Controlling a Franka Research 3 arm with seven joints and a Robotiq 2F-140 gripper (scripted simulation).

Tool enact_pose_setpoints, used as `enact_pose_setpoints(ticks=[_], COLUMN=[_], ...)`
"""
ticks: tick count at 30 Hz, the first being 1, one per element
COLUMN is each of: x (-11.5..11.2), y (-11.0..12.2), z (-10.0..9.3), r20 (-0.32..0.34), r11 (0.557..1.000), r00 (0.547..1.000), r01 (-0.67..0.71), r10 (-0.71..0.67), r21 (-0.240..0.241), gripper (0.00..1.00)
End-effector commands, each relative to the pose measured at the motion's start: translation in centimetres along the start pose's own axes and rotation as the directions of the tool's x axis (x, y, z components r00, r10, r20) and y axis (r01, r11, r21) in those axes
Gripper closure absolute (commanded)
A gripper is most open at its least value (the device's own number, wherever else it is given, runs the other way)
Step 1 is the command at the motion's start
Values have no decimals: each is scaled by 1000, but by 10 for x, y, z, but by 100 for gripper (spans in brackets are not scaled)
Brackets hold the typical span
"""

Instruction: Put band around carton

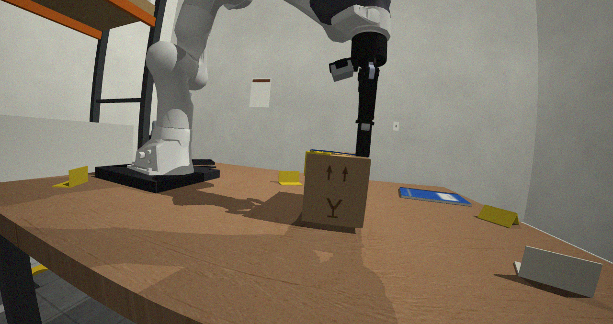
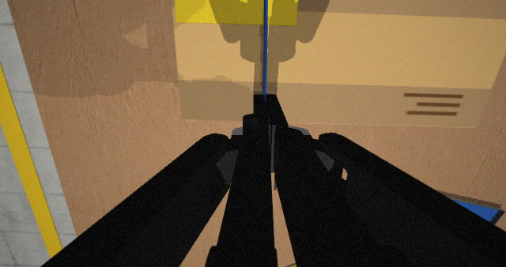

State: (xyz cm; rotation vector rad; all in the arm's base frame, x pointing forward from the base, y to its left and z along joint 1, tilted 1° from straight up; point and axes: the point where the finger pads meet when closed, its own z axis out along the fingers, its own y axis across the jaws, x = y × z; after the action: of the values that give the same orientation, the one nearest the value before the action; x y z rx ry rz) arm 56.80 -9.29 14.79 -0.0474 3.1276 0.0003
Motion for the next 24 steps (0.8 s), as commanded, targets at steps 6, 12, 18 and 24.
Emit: enact_pose_setpoints(ticks=[6, 12, 18, 24], x=[0, 0, 0, 1], y=[0, 0, -1, -7], z=[1, 0, 0, 0], r20=[-1, -1, -1, -1], r11=[1000, 1000, 1000, 1000], r00=[1000, 1000, 1000, 1000], r01=[4, 4, 4, 4], r10=[-4, -4, -4, -4], r21=[-1, -1, -1, -1], gripper=[90, 90, 90, 90])
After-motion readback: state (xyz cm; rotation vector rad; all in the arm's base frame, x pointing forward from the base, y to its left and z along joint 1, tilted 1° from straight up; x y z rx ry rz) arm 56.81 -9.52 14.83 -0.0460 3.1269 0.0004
